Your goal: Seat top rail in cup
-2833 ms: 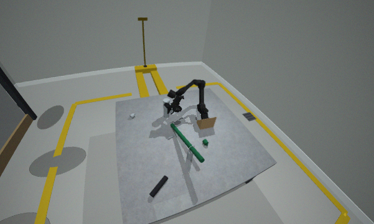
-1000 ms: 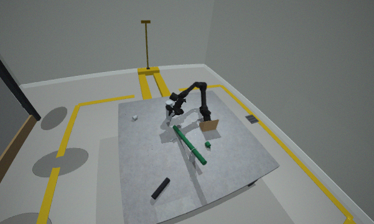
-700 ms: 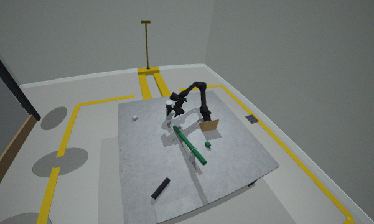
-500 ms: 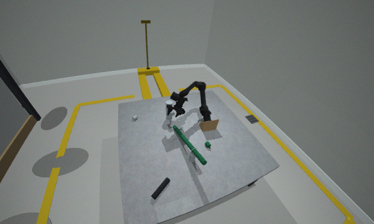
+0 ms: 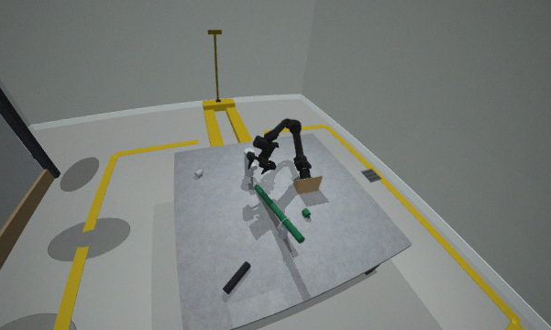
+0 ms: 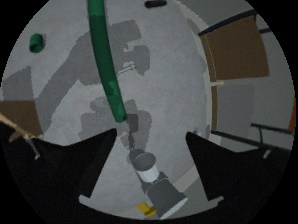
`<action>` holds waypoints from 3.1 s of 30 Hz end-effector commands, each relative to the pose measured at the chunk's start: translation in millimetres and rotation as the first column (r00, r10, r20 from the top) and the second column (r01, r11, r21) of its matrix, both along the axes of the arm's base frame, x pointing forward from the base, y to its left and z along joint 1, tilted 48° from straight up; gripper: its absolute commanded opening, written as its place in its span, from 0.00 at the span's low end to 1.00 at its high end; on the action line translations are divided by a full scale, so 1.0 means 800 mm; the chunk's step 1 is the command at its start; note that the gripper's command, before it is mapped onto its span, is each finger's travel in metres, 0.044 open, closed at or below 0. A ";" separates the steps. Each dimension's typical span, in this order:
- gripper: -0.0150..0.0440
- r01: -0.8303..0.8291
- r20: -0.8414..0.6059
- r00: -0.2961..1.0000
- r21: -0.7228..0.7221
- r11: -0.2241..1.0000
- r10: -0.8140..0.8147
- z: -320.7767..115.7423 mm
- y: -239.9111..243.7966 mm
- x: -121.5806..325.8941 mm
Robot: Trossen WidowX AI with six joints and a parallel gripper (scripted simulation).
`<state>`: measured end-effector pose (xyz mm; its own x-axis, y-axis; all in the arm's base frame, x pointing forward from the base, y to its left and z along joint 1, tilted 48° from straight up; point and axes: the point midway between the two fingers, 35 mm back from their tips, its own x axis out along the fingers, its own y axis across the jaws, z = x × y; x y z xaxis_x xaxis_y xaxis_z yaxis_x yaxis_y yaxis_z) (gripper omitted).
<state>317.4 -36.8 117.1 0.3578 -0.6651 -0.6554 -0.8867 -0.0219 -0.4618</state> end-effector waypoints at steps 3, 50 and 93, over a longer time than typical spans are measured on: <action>1.00 0.306 0.295 0.883 0.231 0.923 -0.366 -0.010 0.062 0.005; 1.00 0.433 0.041 0.899 0.051 0.900 -0.435 -0.083 0.119 -0.003; 1.00 0.130 -0.535 0.829 -0.098 0.987 -0.163 -0.168 0.048 -0.017</action>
<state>305.0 4.3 -14.7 -0.1467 -0.7177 -0.6807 -0.9889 0.1215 0.0850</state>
